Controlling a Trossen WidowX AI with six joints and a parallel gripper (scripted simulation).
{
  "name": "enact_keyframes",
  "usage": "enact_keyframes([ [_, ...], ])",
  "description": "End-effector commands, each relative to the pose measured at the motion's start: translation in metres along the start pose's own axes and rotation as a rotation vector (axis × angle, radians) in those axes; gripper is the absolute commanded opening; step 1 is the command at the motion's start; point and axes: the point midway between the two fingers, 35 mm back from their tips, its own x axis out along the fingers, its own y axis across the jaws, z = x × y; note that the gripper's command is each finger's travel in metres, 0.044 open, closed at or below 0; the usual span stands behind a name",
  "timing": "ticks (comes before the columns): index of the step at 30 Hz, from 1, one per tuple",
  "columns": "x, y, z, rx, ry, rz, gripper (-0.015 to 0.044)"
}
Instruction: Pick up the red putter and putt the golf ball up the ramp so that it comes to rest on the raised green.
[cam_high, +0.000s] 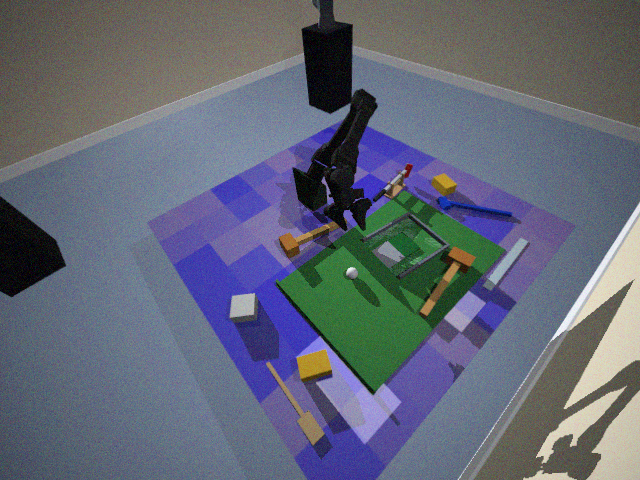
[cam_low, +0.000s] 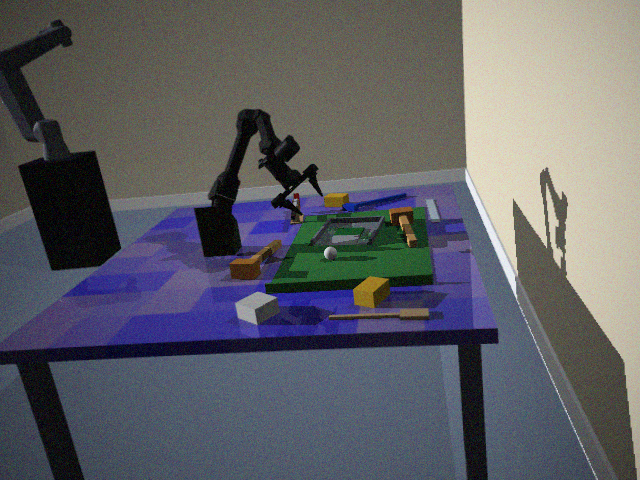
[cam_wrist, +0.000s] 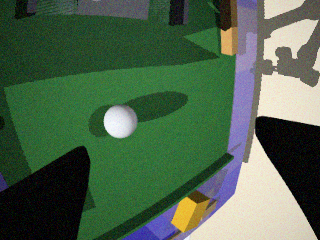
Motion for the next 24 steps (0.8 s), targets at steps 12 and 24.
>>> enact_keyframes([
  [12, -0.006, 0.066, 0.241, 0.017, -0.353, 0.493, 0.0440],
  [24, -0.033, 0.103, 0.287, 0.029, -0.415, 0.632, 0.0440],
])
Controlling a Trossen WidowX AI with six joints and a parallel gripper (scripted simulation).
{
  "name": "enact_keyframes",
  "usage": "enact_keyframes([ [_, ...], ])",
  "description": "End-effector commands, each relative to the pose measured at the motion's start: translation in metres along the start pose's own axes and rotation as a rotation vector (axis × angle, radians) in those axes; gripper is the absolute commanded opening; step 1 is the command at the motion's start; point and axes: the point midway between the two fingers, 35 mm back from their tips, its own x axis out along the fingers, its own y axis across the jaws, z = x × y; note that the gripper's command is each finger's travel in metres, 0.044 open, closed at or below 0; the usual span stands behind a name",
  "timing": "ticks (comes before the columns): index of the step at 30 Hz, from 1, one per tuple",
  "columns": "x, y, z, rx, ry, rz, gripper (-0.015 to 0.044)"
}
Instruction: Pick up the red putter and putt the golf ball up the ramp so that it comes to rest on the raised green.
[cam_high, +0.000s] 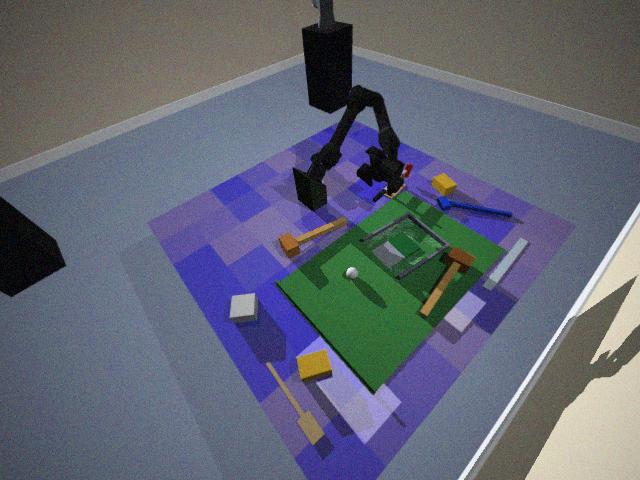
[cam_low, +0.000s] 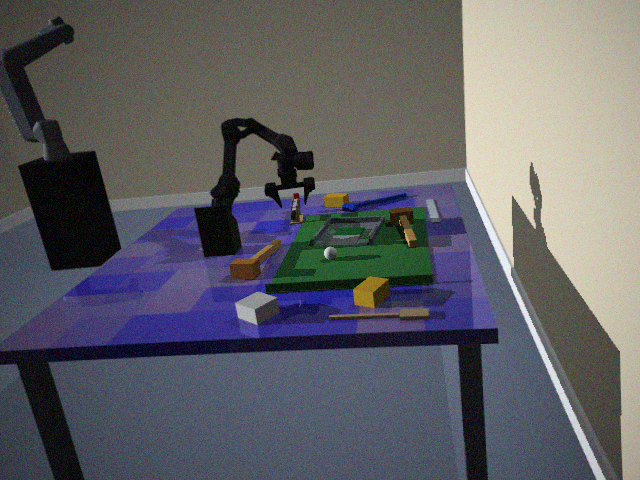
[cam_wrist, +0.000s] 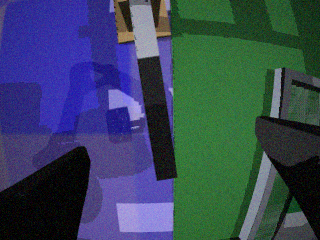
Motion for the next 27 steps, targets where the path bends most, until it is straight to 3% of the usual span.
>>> enact_keyframes([
  [1, 0.002, 0.005, 0.004, 0.012, -0.010, 0.012, 0.0440],
  [27, 0.051, 0.006, -0.006, 0.012, -0.012, 0.012, 0.0440],
])
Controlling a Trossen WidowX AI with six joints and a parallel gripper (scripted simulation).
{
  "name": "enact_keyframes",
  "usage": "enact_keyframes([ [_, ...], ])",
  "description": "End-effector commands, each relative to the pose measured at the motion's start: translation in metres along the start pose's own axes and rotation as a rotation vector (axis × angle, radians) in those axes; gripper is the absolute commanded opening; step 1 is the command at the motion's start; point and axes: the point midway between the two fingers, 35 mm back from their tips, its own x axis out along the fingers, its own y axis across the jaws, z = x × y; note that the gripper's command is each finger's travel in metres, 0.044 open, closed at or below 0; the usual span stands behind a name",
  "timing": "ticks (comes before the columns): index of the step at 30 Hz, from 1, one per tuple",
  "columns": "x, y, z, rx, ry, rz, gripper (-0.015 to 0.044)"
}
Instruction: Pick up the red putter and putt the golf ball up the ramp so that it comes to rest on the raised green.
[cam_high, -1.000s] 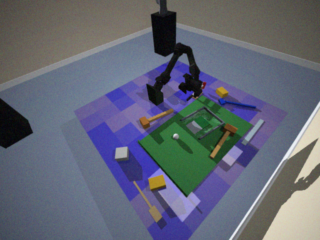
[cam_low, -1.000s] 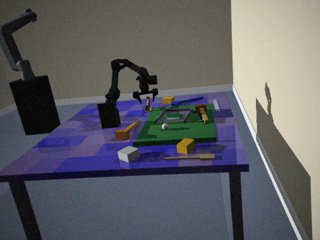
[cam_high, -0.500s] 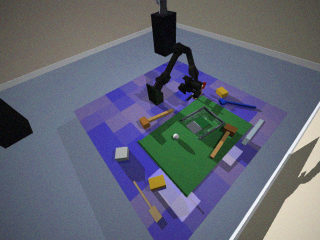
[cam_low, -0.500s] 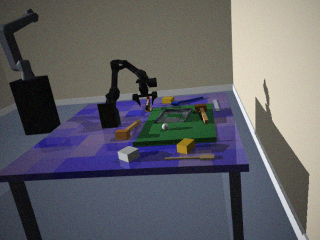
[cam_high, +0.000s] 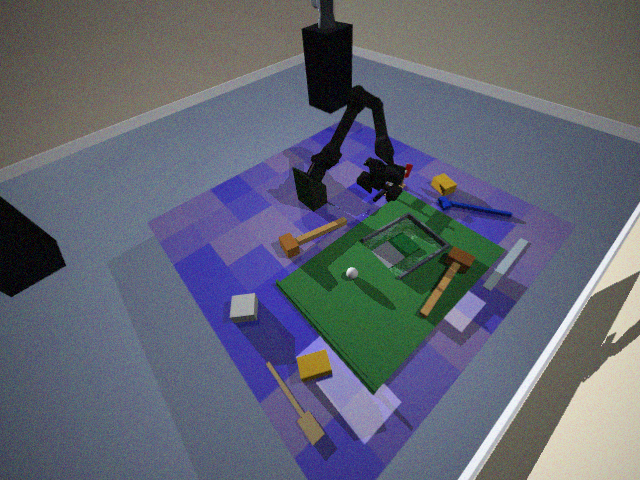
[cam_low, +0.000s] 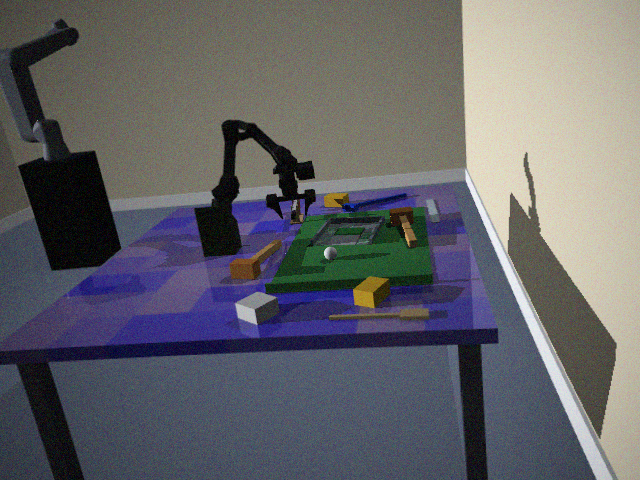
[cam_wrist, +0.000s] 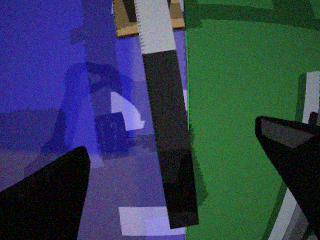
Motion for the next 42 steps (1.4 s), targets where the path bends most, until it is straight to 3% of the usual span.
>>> enact_keyframes([
  [1, 0.005, 0.001, -0.003, 0.008, 0.002, 0.002, 0.0440],
  [15, 0.023, 0.002, -0.007, 0.008, 0.000, 0.002, 0.0440],
  [31, 0.020, 0.000, -0.005, 0.000, -0.003, 0.001, 0.0020],
  [42, 0.011, -0.001, -0.005, 0.000, 0.004, 0.002, 0.0000],
])
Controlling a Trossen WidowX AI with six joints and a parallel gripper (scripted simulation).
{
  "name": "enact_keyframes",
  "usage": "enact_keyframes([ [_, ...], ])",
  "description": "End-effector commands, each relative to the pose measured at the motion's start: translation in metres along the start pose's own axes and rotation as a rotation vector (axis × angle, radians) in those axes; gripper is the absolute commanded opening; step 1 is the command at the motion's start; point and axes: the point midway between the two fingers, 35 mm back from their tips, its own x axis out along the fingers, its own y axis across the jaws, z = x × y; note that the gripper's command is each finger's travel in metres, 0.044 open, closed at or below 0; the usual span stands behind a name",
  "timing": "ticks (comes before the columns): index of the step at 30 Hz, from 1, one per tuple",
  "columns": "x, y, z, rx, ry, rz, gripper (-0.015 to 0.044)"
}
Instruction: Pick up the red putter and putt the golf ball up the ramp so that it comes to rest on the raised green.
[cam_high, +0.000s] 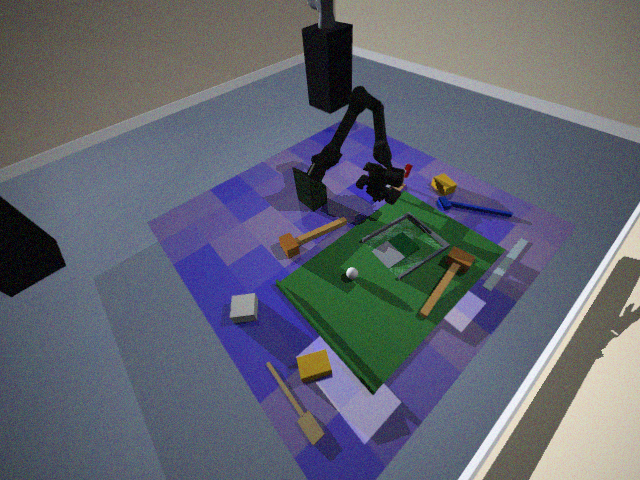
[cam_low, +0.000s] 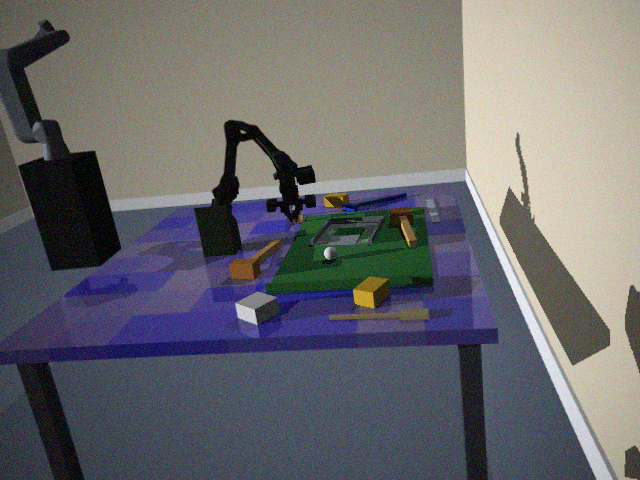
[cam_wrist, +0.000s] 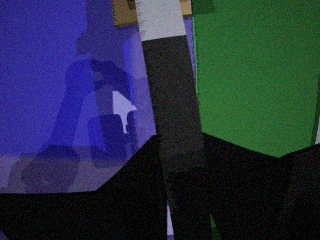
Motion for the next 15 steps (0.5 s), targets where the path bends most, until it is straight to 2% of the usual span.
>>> enact_keyframes([
  [1, -0.011, -0.004, 0.001, -0.008, 0.004, -0.007, 0.0000],
  [15, -0.065, -0.005, 0.013, -0.005, 0.014, -0.003, 0.0000],
])
